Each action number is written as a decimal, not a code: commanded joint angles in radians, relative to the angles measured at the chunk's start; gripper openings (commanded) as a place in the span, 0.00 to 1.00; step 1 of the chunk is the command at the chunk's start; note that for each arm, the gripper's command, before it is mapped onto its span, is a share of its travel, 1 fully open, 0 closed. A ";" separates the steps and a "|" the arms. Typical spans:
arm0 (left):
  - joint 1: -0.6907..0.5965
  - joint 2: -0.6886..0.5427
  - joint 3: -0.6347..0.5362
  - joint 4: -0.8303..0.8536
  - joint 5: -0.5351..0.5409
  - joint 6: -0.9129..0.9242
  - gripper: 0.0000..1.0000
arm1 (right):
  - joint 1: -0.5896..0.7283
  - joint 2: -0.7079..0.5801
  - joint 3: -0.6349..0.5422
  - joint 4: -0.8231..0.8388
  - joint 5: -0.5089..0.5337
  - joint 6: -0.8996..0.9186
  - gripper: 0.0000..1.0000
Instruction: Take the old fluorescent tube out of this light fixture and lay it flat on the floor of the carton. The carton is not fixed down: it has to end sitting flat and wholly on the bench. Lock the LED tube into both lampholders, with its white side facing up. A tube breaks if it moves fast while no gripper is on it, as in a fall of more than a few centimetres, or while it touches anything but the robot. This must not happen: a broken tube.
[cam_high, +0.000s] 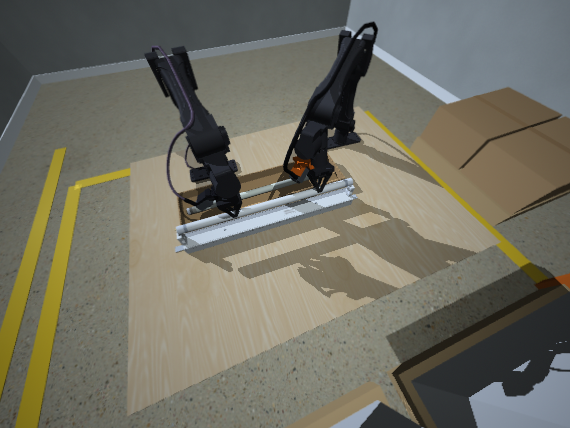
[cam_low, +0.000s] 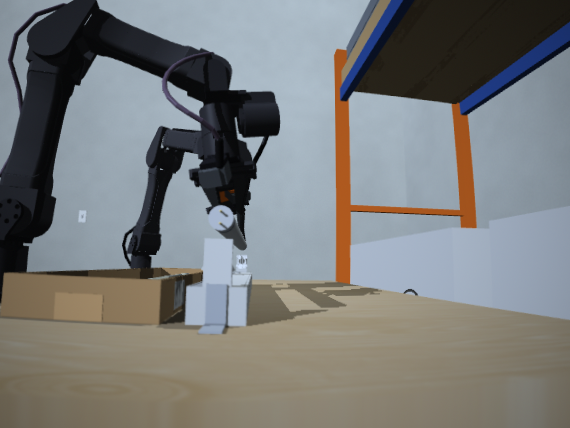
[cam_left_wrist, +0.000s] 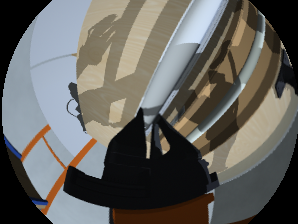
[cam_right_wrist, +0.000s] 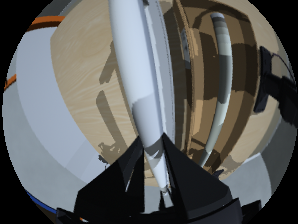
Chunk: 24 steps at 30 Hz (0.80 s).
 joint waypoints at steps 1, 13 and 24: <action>0.009 -0.035 -0.006 0.024 0.007 -0.009 0.11 | 0.014 0.018 0.029 0.000 0.000 0.009 0.11; 0.011 -0.009 0.002 0.028 0.005 -0.008 0.11 | 0.004 -0.017 0.034 0.007 0.002 0.004 0.11; 0.006 -0.033 0.023 0.025 0.006 -0.005 0.11 | 0.007 -0.008 0.037 0.013 0.005 0.004 0.11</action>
